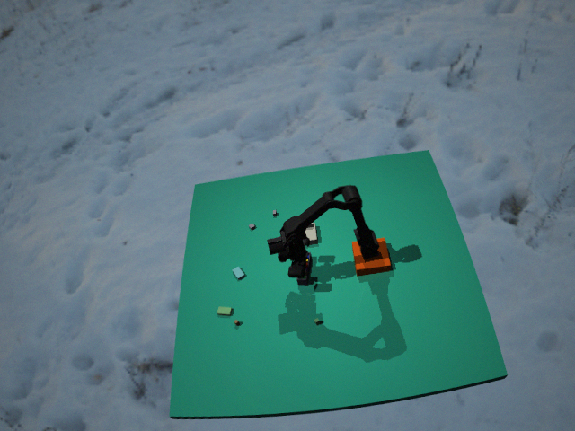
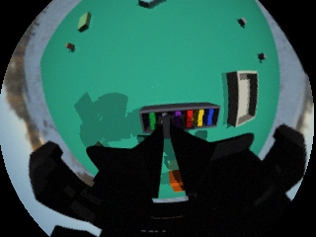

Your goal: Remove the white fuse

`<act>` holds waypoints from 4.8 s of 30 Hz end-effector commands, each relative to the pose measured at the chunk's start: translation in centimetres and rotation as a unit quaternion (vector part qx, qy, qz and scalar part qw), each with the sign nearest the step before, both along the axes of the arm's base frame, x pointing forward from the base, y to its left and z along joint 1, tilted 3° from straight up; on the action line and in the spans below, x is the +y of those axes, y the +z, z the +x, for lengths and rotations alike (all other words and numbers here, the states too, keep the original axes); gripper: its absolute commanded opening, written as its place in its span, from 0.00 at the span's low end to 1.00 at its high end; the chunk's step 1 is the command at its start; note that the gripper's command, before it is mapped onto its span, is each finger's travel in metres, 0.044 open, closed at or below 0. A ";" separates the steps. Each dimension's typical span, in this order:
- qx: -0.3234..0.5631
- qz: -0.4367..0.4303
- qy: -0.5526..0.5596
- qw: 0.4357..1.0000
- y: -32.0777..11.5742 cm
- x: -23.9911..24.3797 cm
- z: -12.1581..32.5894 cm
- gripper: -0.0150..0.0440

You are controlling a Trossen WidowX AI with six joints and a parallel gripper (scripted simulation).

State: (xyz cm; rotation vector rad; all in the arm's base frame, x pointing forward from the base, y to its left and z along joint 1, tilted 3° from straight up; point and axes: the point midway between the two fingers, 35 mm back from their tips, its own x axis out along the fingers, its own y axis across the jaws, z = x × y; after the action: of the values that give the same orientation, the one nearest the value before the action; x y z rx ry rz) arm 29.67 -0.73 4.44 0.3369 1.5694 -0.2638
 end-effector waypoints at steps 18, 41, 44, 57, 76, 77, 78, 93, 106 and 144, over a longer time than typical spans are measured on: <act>-0.004 -0.003 0.002 1.000 1.2 -0.1 0.1 0.25; -0.004 -0.003 0.002 1.000 3.4 -1.0 0.2 0.25; -0.004 -0.004 0.002 1.000 3.3 -2.6 0.4 0.25; -0.004 -0.008 0.002 1.000 3.2 -9.8 0.1 0.25; -0.002 -0.012 0.002 1.000 2.8 -20.2 -3.6 0.25; -0.002 -0.012 0.002 1.000 2.8 -20.7 -3.9 0.25; -0.001 -0.013 0.002 1.000 2.8 -21.2 -4.2 0.25; -0.001 -0.013 0.002 1.000 1.4 -22.0 -4.6 0.25; -0.001 -0.013 0.002 1.000 -0.7 -21.9 -4.7 0.25; -0.002 -0.011 0.000 1.000 2.6 -21.9 -4.6 0.81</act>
State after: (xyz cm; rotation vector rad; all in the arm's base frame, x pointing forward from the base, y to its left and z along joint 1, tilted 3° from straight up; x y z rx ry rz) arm 25.04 -22.68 7.02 0.3212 1.5619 -0.2804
